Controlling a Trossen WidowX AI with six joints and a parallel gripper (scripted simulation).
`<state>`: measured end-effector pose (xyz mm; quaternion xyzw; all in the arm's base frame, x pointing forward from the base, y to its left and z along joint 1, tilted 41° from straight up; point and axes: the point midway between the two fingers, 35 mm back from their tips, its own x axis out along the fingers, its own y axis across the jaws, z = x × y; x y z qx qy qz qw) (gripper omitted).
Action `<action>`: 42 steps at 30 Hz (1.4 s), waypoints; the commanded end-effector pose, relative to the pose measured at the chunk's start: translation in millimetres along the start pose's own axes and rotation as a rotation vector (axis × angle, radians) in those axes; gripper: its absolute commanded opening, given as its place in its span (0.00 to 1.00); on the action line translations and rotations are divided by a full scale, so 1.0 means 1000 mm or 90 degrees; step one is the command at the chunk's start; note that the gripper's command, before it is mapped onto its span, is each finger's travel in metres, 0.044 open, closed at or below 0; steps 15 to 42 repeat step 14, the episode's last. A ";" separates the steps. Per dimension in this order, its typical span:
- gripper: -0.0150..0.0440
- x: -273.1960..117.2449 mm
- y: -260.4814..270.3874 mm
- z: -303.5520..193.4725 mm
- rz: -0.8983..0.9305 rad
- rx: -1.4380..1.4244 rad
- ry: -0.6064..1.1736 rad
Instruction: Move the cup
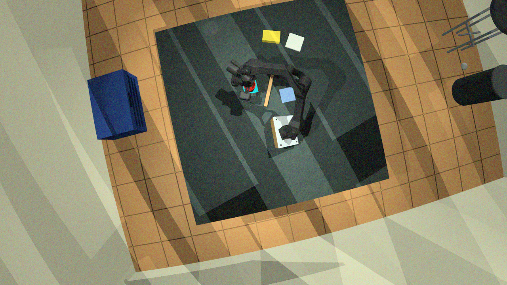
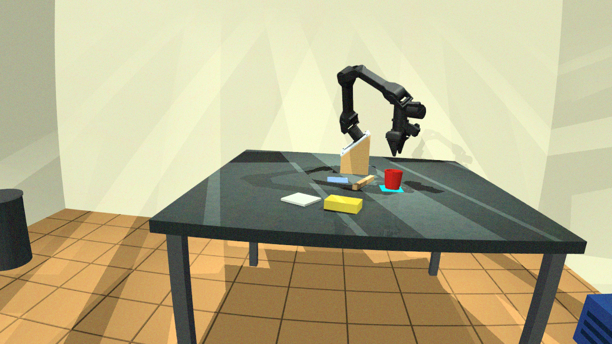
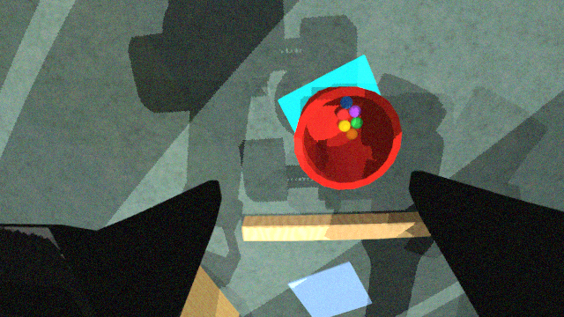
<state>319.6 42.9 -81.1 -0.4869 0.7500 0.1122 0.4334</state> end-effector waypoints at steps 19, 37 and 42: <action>1.00 -0.016 -0.001 0.001 -0.003 0.002 -0.006; 1.00 -0.016 -0.001 0.001 -0.003 0.002 -0.006; 1.00 -0.016 -0.001 0.001 -0.003 0.002 -0.006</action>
